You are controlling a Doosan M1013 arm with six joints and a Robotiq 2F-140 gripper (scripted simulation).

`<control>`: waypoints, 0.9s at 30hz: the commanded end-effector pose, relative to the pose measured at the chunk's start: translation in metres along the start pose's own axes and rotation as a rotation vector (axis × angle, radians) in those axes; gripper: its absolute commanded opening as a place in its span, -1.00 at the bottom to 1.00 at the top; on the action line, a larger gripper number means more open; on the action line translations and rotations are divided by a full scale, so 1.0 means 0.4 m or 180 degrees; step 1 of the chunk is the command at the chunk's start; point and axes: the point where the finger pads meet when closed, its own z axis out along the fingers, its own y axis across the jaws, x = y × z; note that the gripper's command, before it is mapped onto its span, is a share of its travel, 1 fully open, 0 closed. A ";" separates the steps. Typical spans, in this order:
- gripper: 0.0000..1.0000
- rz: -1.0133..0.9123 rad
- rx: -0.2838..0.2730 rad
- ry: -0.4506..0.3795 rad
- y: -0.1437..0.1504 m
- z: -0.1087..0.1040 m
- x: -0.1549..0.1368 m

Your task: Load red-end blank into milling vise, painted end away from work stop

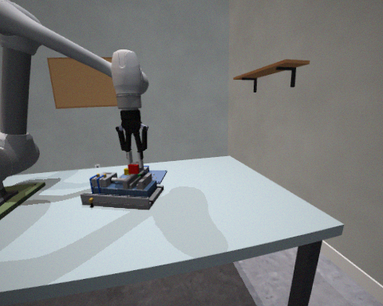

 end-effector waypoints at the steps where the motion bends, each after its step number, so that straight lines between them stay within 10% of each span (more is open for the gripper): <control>1: -1.00 0.0000 0.0000 -0.0001 0.001 0.000 -0.001; 27: -1.00 0.0000 0.0000 -0.0001 0.008 -0.001 -0.008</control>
